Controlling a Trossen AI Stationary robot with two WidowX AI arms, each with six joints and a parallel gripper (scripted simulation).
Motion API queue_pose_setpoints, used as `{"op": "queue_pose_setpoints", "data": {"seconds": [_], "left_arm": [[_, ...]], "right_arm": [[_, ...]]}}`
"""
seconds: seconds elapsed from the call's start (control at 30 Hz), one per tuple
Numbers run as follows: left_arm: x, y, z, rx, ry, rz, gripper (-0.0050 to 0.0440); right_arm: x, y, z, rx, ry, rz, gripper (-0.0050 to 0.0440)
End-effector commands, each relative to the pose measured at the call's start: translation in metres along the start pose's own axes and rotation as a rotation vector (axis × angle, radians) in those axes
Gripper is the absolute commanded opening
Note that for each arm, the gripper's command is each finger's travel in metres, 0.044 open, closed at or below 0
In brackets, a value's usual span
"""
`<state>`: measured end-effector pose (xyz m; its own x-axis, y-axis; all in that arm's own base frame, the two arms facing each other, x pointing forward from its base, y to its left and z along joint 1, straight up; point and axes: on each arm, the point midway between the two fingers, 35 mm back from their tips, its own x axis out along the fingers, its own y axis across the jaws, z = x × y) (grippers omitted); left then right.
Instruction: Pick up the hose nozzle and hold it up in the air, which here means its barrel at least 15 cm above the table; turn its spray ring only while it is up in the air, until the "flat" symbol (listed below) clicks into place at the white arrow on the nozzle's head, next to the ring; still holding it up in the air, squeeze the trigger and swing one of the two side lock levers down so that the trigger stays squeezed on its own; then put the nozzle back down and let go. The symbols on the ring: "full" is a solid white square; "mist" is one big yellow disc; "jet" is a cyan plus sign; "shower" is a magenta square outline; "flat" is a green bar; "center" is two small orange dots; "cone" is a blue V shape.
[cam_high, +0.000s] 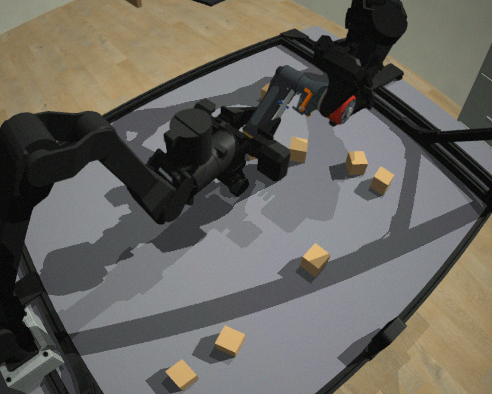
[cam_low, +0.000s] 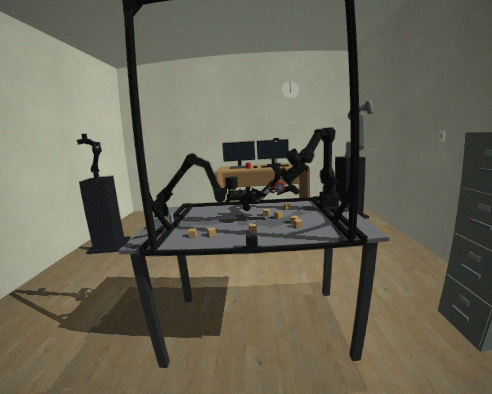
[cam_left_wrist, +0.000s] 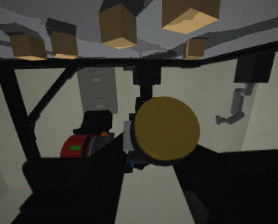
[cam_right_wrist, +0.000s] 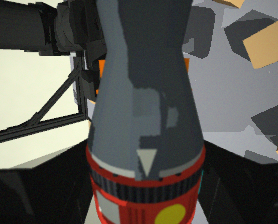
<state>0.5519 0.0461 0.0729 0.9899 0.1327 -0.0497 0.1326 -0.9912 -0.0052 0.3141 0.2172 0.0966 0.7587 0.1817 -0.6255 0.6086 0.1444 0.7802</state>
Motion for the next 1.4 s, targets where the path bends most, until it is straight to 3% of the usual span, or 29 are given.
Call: {"op": "queue_pose_setpoints", "data": {"seconds": [0.0,0.07,0.4,0.63,1.13,1.2,1.27,1.37], "left_arm": [[0.0038,-0.0015,-0.0165,-0.005,0.05,-0.007,0.0],[0.0038,-0.0015,-0.0165,-0.005,0.05,-0.007,0.0],[0.0038,-0.0015,-0.0165,-0.005,0.05,-0.007,0.0],[0.0038,-0.0015,-0.0165,-0.005,0.05,-0.007,0.0],[0.0038,-0.0015,-0.0165,-0.005,0.05,-0.007,0.0],[0.0038,-0.0015,-0.0165,-0.005,0.05,-0.007,0.0],[0.0038,-0.0015,-0.0165,-0.005,0.05,-0.007,0.0],[0.0038,-0.0015,-0.0165,-0.005,0.05,-0.007,0.0]], "right_arm": [[0.0014,-0.0003,-0.0006,0.007,0.0,-0.074,0.0],[0.0014,-0.0003,-0.0006,0.007,0.0,-0.074,0.0],[-0.0009,0.002,-0.0003,0.009,-0.004,-0.261,0.0],[-0.0017,0.0025,-0.0002,0.009,-0.006,-0.317,0.0],[-0.0035,0.0031,0.0005,0.006,-0.003,-0.293,0.036],[-0.0035,0.0031,0.0005,0.006,-0.003,-0.293,0.036],[-0.0035,0.0031,0.0005,0.006,-0.003,-0.293,0.04],[-0.0035,0.0031,0.0005,0.006,-0.003,-0.293,0.04]]}}
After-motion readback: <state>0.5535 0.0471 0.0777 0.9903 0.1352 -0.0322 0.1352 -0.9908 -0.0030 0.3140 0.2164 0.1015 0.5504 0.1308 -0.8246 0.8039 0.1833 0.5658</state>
